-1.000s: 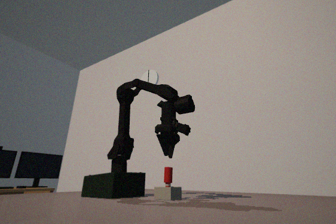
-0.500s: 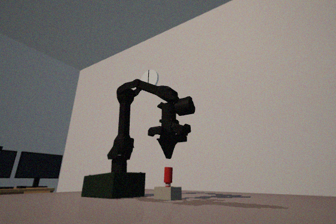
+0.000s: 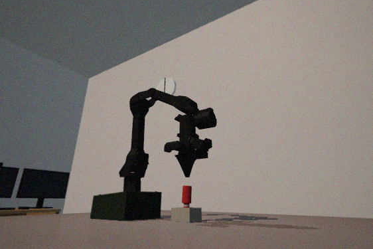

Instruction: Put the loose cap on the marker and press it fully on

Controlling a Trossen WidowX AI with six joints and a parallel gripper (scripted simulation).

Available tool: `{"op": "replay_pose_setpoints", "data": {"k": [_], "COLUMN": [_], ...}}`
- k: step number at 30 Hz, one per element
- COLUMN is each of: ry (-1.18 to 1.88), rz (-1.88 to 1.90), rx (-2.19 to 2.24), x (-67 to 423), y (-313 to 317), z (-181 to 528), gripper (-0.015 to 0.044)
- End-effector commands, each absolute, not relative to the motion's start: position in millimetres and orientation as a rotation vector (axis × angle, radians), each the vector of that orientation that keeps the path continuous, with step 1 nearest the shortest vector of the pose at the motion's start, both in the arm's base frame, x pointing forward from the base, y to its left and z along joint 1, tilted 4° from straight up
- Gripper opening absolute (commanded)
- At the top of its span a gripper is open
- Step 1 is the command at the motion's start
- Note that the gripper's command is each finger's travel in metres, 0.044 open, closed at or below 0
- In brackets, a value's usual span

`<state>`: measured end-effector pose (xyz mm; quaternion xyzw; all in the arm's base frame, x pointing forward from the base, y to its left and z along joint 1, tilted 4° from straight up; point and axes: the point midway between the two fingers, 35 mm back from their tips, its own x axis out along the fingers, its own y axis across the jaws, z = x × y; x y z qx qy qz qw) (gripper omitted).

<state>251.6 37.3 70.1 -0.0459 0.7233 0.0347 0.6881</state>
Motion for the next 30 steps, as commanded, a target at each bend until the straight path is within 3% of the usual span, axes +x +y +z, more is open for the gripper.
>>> {"op": "replay_pose_setpoints", "data": {"k": [1, 30], "ry": [1.62, 1.613], "rz": [0.073, 0.077], "rx": [-0.101, -0.101], "x": [251.1, 251.0], "y": [37.0, 36.8], "z": [64.4, 37.7], "gripper": [0.0, 0.0]}}
